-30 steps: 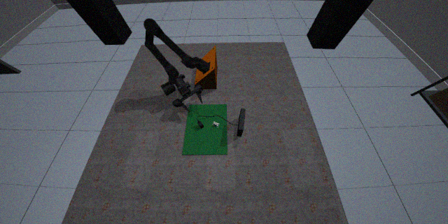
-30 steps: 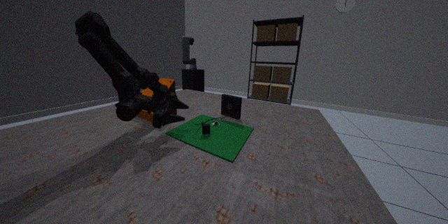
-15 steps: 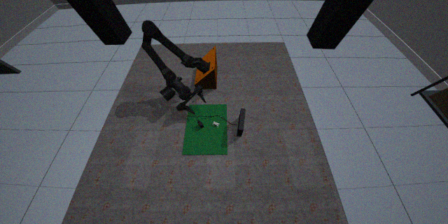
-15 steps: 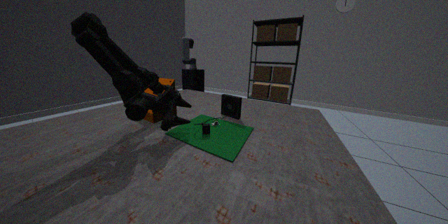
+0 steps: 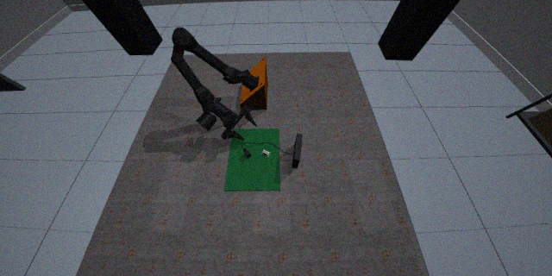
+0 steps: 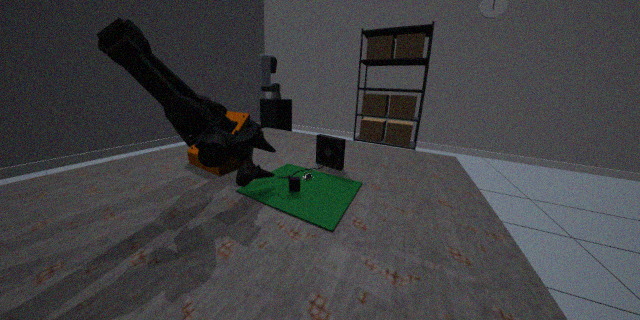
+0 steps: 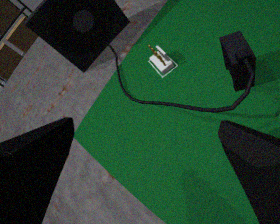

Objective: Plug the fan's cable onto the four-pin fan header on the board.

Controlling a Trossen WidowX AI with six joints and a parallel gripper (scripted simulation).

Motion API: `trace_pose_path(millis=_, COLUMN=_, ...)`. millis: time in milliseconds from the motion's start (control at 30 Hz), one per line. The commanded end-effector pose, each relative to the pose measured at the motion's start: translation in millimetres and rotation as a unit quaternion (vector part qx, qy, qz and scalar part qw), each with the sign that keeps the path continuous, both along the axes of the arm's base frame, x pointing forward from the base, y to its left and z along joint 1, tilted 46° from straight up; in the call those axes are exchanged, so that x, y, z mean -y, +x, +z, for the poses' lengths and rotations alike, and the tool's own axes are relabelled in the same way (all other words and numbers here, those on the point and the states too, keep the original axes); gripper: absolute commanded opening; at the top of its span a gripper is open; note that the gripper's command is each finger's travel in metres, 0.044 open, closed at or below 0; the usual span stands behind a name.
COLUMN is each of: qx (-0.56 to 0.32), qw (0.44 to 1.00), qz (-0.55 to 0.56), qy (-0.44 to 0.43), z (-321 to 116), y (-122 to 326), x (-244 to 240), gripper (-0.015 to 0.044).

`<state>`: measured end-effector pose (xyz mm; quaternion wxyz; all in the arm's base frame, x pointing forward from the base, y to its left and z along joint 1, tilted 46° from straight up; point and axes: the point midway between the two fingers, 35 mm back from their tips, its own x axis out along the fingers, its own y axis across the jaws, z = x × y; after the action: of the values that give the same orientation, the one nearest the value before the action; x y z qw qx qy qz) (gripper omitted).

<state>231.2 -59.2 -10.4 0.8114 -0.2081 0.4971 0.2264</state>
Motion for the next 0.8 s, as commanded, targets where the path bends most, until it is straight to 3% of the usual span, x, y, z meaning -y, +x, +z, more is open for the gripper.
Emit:
trace_pose_path(millis=0, qx=-0.032, qw=0.999, qz=-0.016, qy=-0.012, z=-0.8, y=1.4, x=-0.3, gripper=0.044)
trace_pose_path(millis=767, qx=-0.169, qw=0.974, qz=-0.087, qy=-0.121, z=4.1, y=-2.0, x=-8.1, gripper=0.044)
